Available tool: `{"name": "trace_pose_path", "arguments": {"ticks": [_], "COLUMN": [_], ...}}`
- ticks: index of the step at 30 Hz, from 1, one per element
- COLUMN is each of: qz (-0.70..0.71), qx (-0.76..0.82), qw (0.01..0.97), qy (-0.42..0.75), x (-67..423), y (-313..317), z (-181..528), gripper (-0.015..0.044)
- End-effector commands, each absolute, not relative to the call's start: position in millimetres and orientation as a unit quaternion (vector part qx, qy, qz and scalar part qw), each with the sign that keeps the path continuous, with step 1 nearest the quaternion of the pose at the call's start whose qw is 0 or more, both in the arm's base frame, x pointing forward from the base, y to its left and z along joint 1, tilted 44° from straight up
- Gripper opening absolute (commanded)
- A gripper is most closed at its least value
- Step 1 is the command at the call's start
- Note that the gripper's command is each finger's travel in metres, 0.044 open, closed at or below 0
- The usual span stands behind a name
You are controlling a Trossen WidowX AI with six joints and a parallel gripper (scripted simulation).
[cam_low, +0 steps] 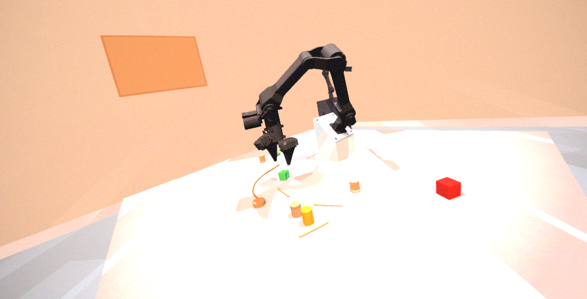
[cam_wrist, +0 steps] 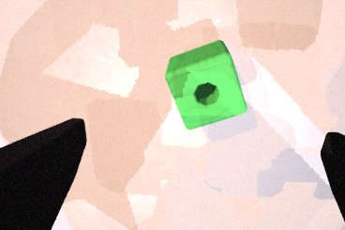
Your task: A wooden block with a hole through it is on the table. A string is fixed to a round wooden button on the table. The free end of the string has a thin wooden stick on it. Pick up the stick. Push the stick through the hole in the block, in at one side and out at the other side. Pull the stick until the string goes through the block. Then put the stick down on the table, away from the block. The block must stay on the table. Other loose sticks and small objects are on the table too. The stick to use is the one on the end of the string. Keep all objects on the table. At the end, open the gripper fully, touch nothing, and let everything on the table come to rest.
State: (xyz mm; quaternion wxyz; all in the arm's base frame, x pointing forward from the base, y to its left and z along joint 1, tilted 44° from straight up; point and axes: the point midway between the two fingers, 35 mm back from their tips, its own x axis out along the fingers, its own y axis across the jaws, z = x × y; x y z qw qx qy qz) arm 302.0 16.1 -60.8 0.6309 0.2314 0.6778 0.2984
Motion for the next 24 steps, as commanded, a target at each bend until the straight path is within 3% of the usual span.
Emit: {"name": "trace_pose_path", "arguments": {"ticks": [1,7,23,24], "qz": [-0.015,-0.124,-0.124,-0.124], "qx": [0.475,0.541,0.541,0.541], "qw": [0.480,0.405,0.405,0.405], "qy": [0.737,0.727,0.727,0.727], "x": [305.6,305.5,305.5,305.5], "y": [6.9,5.2,5.2,5.2], "z": [-55.2,-54.1,-54.1,-54.1], "gripper": [0.0440,0.0440,0.0440,0.0414]}}
